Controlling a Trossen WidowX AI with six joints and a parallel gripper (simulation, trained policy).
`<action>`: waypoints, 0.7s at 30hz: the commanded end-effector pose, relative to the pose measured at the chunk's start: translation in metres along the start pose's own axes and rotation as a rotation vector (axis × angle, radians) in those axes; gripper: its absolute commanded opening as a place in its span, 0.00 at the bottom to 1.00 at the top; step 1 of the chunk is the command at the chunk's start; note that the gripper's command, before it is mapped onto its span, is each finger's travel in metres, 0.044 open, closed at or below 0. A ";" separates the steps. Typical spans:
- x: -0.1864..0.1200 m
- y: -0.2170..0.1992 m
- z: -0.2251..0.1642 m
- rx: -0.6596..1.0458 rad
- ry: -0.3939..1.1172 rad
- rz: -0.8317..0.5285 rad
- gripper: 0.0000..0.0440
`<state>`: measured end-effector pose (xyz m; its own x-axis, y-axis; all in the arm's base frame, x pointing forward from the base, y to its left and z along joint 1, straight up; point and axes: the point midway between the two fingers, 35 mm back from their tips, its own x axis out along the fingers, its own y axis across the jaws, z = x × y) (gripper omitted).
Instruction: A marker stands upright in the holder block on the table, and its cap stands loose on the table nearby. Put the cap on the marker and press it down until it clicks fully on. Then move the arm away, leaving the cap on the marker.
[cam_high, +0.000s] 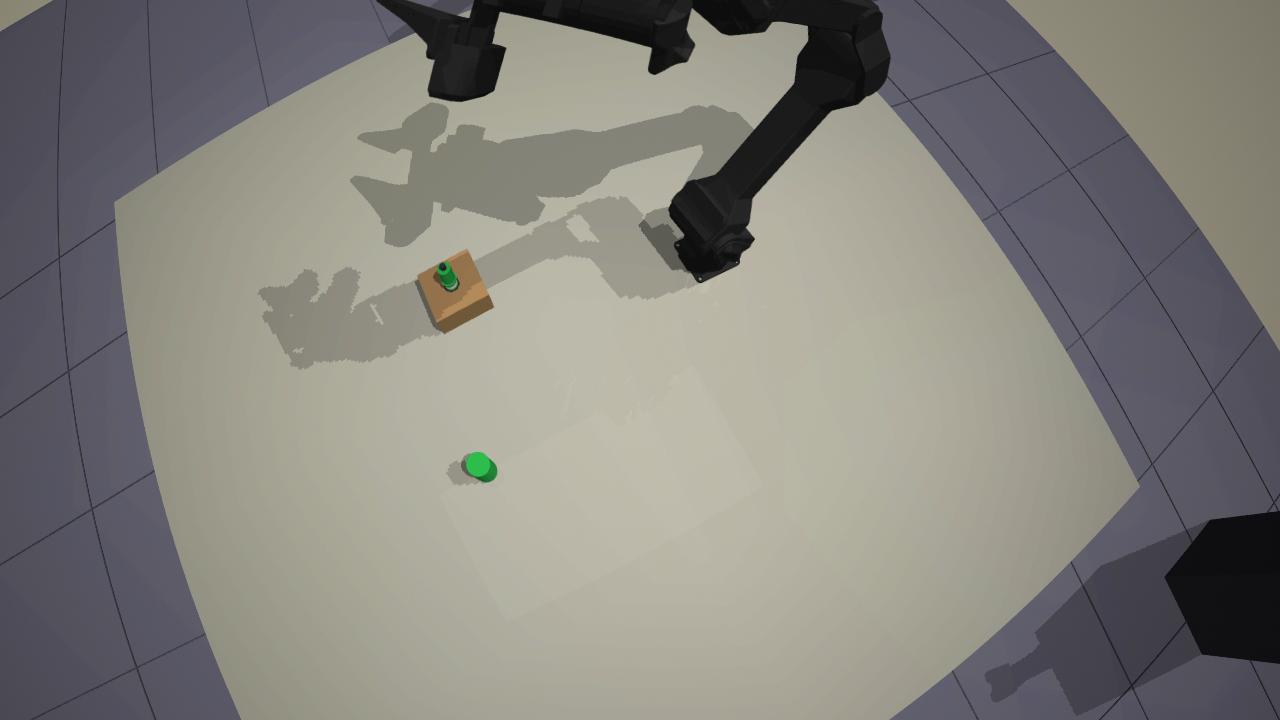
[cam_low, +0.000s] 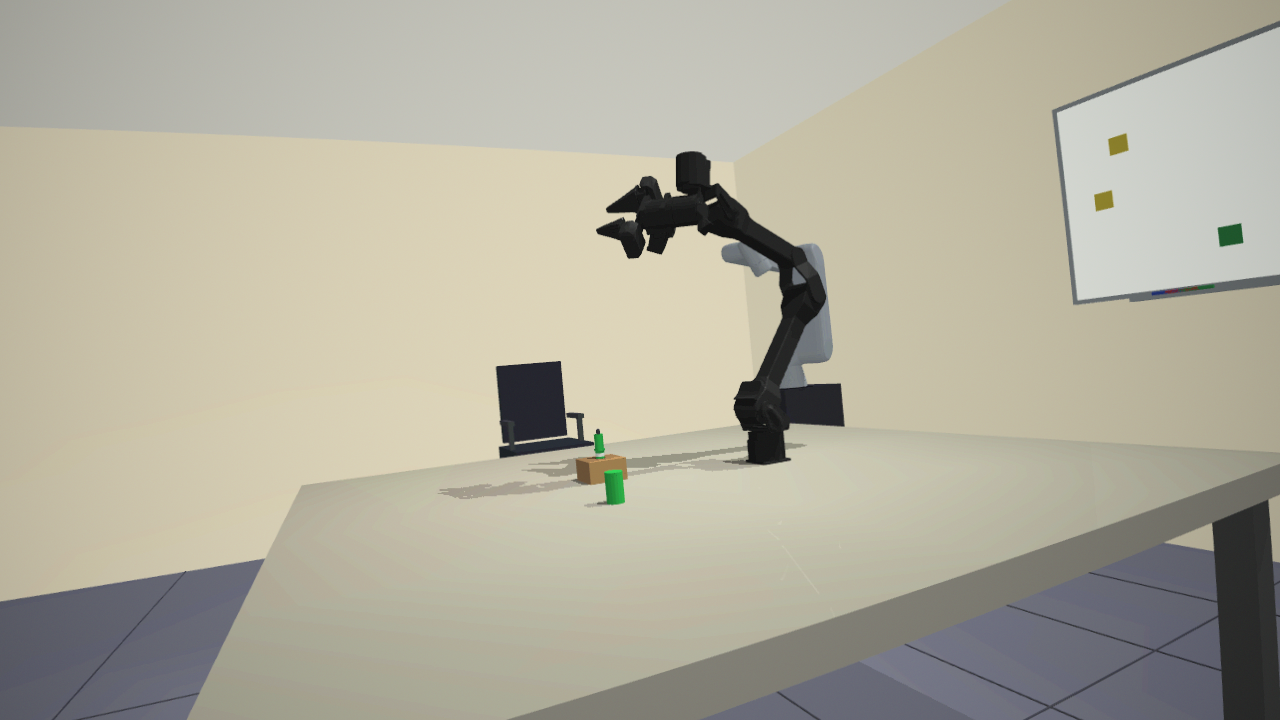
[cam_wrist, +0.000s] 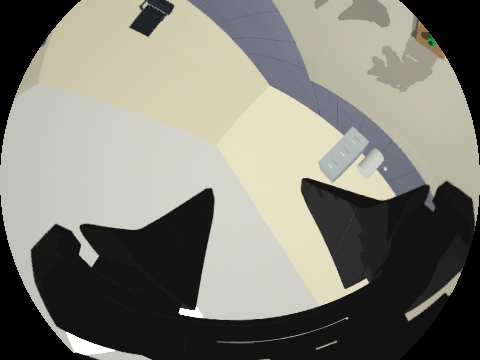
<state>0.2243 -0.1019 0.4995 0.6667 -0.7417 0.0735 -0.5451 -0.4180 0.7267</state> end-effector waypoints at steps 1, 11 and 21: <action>0.004 -0.012 -0.004 -0.009 -0.003 -0.033 0.72; 0.010 -0.041 -0.010 -0.020 -0.018 -0.122 0.73; 0.014 -0.070 -0.016 -0.030 -0.037 -0.209 0.73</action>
<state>0.2718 -0.0778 0.4659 0.7375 -0.6701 -0.0841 -0.4034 -0.5370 0.7408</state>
